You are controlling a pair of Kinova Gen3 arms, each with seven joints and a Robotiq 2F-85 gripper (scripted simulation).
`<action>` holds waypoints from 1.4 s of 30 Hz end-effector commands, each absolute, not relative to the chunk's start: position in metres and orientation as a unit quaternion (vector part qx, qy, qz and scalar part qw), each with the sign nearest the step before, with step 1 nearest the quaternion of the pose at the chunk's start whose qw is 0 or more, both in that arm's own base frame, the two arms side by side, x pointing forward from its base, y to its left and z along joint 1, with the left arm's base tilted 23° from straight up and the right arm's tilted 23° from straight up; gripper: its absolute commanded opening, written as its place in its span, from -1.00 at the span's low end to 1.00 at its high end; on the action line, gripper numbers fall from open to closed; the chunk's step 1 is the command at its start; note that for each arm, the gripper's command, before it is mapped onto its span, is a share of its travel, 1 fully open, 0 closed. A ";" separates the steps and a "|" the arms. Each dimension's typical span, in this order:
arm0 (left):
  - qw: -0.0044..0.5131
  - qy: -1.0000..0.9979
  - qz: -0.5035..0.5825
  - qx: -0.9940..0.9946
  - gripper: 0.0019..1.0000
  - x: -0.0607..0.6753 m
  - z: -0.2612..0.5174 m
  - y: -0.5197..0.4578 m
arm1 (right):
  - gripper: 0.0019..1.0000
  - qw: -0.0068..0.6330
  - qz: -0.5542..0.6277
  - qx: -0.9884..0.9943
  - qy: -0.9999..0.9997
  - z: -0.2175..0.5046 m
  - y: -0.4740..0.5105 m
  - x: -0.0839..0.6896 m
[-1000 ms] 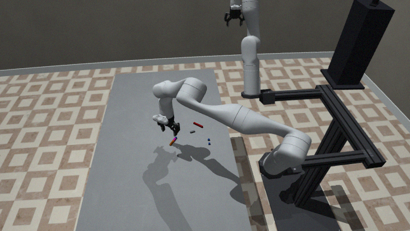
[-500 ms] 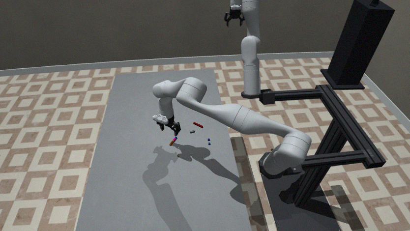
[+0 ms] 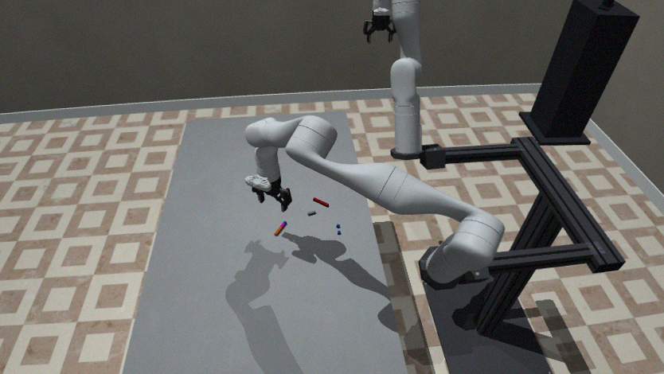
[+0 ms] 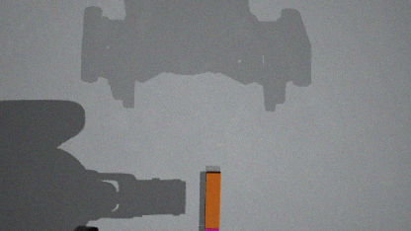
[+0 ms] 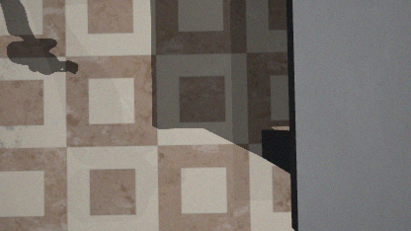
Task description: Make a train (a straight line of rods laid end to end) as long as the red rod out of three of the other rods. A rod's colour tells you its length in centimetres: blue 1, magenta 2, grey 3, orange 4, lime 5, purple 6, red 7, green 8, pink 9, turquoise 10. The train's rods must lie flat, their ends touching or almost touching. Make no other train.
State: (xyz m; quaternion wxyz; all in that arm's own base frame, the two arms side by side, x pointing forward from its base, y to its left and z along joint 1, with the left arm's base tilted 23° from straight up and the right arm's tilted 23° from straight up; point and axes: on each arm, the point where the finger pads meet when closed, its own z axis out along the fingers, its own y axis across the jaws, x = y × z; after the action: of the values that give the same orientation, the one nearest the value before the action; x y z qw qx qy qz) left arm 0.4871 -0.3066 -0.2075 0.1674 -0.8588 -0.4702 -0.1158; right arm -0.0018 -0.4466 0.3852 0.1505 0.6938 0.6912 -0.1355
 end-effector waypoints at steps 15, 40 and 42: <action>0.166 -0.470 -0.116 -0.859 1.00 0.486 -0.169 -0.324 | 1.00 0.151 -0.136 0.694 0.691 0.386 -0.447 -0.002; 0.166 -0.470 -0.116 -0.859 1.00 0.486 -0.169 -0.324 | 1.00 0.151 -0.136 0.694 0.691 0.386 -0.447 -0.002; 0.166 -0.470 -0.116 -0.859 1.00 0.486 -0.169 -0.324 | 1.00 0.151 -0.136 0.694 0.691 0.386 -0.447 -0.002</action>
State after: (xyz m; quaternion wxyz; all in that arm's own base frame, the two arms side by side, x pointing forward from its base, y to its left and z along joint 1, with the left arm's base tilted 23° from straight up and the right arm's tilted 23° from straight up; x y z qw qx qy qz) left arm 0.4855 -0.3226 -0.1703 0.1673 -0.8588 -0.4702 -0.1159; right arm -0.0018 -0.4466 0.3852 0.1505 0.6938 0.6912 -0.1355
